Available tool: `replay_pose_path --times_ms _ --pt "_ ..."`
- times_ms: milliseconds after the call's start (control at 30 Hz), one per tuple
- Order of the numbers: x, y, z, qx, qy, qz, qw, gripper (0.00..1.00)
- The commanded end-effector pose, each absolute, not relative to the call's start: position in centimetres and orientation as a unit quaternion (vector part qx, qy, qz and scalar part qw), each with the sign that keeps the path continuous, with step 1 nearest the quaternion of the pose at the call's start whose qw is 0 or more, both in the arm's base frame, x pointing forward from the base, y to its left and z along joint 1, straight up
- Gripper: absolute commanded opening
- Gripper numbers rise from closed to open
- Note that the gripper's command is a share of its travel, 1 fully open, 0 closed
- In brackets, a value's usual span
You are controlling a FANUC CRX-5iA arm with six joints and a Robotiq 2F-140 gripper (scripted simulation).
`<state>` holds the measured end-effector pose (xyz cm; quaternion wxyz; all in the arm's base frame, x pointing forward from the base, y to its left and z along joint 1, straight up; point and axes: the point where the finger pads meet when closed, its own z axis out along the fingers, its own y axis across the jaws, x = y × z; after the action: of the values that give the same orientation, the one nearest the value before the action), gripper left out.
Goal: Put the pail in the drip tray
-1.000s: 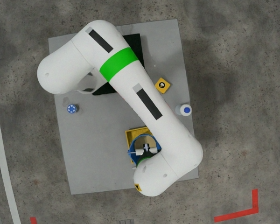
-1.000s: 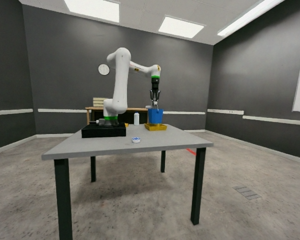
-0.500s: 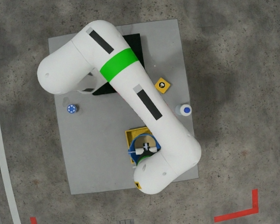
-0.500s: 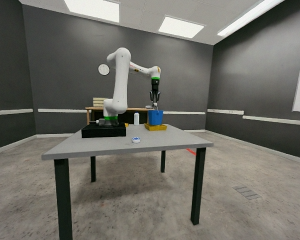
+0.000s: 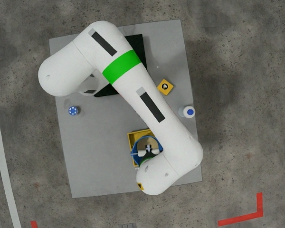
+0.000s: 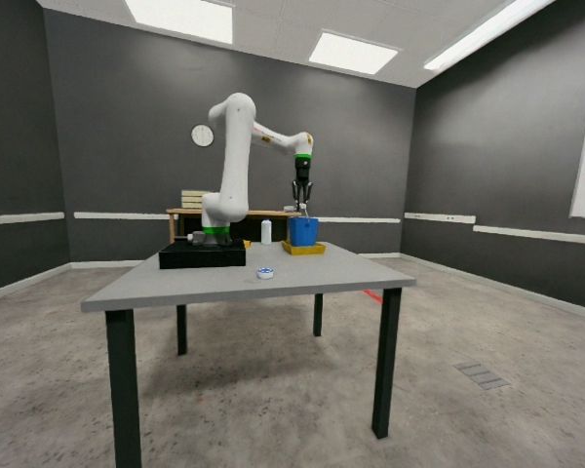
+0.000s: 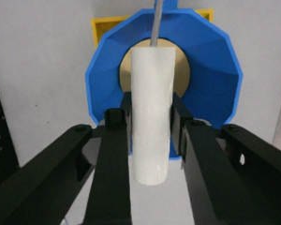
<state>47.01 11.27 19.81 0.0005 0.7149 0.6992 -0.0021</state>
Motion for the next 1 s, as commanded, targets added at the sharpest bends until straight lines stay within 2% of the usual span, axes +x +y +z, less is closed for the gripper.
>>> replay_pose_path --times_ms 0,967 --pt "47.1 11.3 19.5 0.715 0.699 -0.001 0.001 0.1" --pt "47.1 11.3 16.8 0.715 0.699 -0.001 0.001 0.1"
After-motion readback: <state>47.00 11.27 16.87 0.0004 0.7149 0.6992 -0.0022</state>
